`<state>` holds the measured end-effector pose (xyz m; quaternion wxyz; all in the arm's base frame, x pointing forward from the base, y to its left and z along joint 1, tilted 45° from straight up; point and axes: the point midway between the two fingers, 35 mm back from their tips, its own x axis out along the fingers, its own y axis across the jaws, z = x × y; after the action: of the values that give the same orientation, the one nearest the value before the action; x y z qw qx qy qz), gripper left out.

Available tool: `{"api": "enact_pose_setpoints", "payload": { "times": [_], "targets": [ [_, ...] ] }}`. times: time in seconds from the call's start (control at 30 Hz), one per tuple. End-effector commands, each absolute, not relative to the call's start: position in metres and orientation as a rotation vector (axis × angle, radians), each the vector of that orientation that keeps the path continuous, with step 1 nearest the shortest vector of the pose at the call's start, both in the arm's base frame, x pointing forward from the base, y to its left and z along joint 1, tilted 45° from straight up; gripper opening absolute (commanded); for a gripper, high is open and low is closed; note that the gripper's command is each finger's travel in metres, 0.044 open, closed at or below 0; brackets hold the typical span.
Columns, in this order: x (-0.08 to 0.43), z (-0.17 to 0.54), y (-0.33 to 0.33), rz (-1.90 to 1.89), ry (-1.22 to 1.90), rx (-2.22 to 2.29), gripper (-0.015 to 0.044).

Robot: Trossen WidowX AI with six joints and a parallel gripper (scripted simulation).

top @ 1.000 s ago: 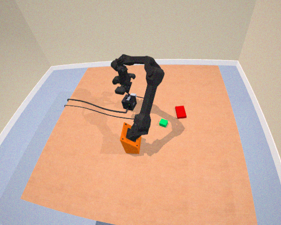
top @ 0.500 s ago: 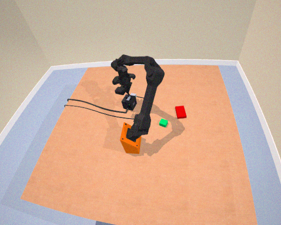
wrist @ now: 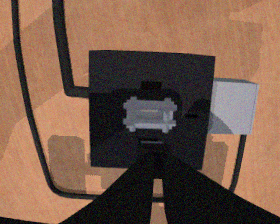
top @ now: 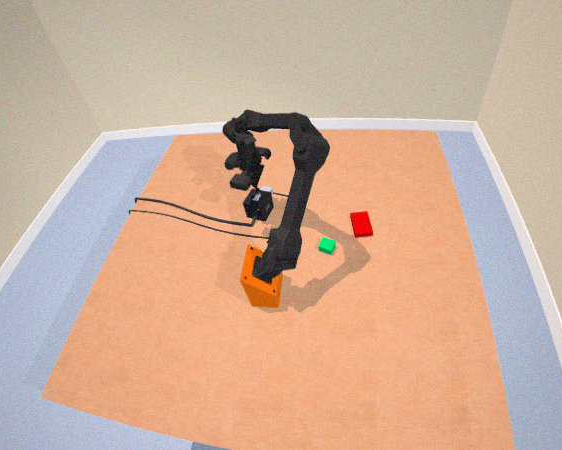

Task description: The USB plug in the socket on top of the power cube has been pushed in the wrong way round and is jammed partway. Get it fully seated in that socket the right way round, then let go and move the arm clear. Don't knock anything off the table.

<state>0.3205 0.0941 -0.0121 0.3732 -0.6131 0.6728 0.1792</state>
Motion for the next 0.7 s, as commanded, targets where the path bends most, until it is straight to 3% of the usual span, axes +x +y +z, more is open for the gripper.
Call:
{"api": "enact_pose_setpoints", "payload": {
  "times": [0.0, 0.67],
  "targets": [
    [0.3204, -0.0123, 0.0946, 0.468, 1.719, -1.565, 0.0000],
    [0.3208, -0.0149, 0.0940, 0.482, 1.705, -1.557, 0.0000]
  ]
}}
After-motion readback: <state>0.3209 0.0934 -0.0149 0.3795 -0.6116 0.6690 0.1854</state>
